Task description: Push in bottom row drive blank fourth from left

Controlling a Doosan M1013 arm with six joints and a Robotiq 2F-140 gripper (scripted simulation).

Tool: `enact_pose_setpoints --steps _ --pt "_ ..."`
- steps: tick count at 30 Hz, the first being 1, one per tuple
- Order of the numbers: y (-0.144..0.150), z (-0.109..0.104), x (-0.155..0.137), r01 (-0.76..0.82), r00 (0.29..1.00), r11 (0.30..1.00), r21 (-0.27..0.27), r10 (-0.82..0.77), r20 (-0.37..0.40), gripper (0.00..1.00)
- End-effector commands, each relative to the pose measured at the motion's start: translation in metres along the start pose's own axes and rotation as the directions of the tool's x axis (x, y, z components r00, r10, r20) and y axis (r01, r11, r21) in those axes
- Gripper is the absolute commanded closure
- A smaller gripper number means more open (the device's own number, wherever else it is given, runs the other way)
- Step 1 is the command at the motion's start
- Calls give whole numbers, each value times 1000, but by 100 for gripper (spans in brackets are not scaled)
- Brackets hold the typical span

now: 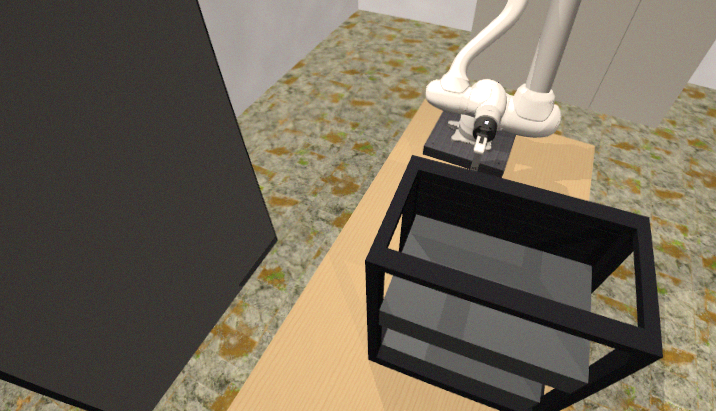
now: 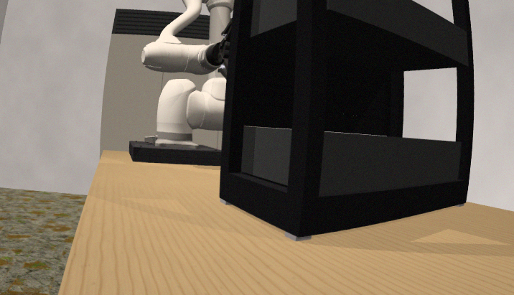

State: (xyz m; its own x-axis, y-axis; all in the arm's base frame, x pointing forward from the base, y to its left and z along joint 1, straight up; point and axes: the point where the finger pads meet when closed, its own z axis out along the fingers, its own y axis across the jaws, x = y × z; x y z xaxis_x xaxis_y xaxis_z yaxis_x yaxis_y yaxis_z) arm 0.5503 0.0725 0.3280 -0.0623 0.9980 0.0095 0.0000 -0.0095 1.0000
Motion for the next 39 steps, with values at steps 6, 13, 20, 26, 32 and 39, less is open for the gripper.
enact_pose_setpoints --steps 6,13,20,26,32,39 --pt "-1 -2 1 10 1000 1000 3 -10 -4 0" --pt "-1 -2 1 10 1000 1000 3 -10 -4 0" --pt "-1 -2 1 10 1000 1000 3 -10 -4 0" --pt "-1 -2 1 10 1000 1000 3 -10 -4 0" --pt "-1 -1 1 10 1000 1000 3 -10 -4 0" --pt "-1 3 -1 10 1000 1000 3 -10 -4 0"
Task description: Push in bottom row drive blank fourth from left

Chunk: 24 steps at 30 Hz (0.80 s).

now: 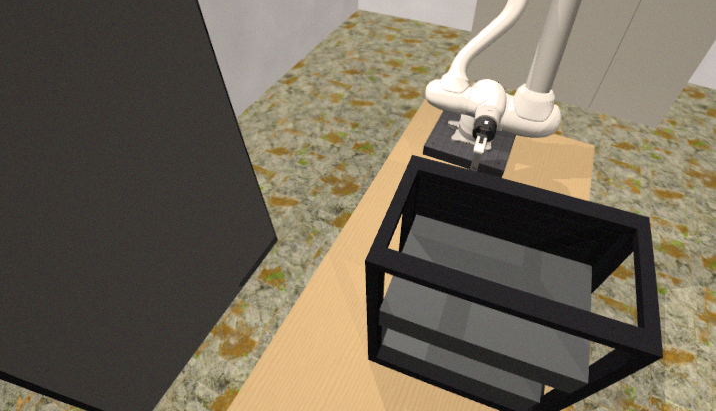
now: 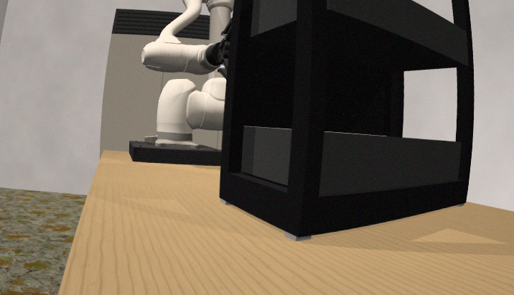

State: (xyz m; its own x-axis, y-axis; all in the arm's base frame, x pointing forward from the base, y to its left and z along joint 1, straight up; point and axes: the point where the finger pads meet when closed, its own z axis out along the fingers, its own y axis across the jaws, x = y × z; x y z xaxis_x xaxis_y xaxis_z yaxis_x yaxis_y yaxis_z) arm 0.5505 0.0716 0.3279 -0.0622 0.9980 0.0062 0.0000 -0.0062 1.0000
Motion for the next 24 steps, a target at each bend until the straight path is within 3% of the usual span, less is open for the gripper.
enact_pose_setpoints --steps 1,12,14,24 --pt "-1 5 -1 7 1000 1000 2 -7 -5 0" --pt "-1 46 -18 7 1000 1000 2 -7 -5 0" --pt "-1 46 -18 7 1000 1000 2 -7 -5 0" --pt "-1 102 -40 7 1000 1000 2 -7 -5 0"
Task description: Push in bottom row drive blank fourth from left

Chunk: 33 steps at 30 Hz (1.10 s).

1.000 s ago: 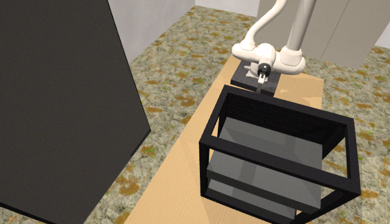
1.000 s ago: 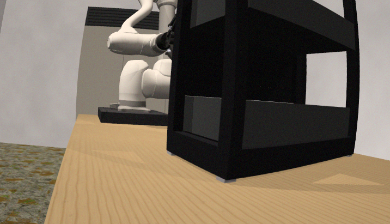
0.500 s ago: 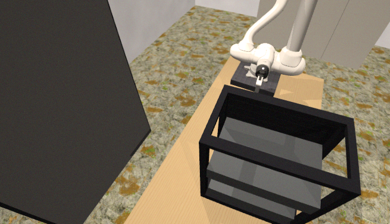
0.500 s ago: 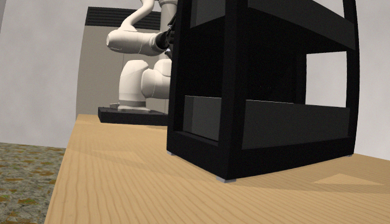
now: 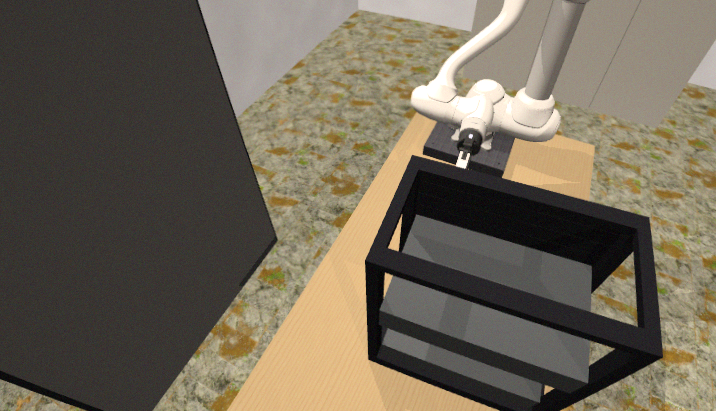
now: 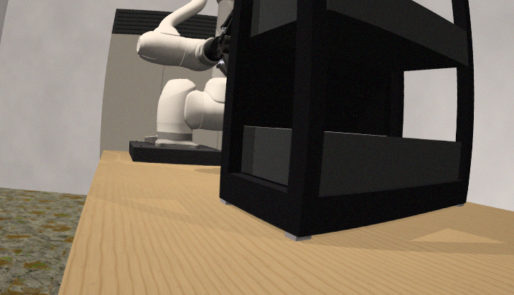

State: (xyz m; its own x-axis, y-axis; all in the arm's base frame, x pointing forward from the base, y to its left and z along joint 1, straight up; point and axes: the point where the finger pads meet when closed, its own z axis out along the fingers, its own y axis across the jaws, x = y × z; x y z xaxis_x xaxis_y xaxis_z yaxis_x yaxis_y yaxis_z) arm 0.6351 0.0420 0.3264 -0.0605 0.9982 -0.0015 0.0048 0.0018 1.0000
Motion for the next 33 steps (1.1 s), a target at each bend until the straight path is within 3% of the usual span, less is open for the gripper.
enact_pose_setpoints --steps 1,5,13,33 --pt "1 24 -8 -1 1000 1000 -3 1 -6 0" --pt "1 41 -14 -1 1000 1000 -3 1 -6 0" --pt "1 54 -20 -1 1000 1000 -3 1 -6 0" --pt "1 56 -20 -1 1000 1000 -3 1 -6 0"
